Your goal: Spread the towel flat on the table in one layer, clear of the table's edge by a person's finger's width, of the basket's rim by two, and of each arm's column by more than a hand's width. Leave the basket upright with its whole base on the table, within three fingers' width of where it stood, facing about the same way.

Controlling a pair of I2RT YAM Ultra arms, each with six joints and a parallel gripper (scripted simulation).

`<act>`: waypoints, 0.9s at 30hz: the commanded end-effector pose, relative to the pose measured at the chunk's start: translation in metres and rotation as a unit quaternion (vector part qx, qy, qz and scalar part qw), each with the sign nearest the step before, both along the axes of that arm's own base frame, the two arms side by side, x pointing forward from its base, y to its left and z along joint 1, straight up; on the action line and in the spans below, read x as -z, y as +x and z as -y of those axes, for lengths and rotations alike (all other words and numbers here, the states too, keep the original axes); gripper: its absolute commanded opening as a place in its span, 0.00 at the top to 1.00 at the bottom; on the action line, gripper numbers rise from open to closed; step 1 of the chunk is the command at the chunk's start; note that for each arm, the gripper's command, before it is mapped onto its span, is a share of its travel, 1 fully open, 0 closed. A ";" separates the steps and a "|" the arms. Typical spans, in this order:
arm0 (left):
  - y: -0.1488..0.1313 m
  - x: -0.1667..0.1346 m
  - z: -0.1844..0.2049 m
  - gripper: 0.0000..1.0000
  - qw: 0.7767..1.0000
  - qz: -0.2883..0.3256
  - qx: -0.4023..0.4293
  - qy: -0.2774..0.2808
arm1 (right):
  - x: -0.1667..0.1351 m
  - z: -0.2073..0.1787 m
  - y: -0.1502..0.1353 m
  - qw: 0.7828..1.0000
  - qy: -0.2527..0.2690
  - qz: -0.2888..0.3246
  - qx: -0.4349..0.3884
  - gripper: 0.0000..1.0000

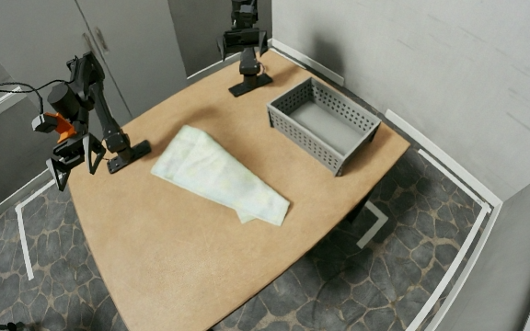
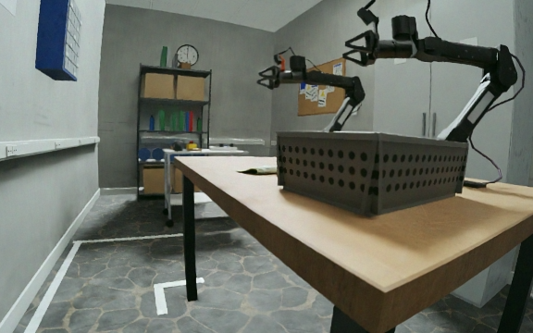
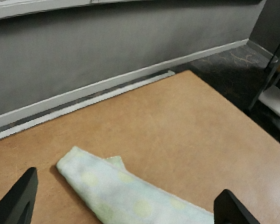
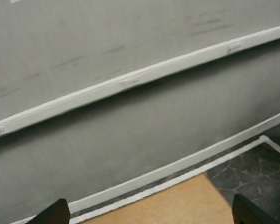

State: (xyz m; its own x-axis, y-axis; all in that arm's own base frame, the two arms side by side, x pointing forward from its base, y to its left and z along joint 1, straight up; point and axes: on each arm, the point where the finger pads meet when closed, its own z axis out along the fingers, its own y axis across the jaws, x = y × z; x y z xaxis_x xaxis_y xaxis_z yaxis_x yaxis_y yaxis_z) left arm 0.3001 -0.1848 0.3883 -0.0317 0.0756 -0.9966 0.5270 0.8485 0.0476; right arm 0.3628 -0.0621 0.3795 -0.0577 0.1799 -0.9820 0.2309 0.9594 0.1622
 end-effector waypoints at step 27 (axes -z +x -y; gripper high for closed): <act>0.057 -0.027 -0.185 0.00 0.961 0.046 -0.269 -0.038 | -0.035 -0.064 -0.005 0.988 -0.091 0.060 -0.112 0.00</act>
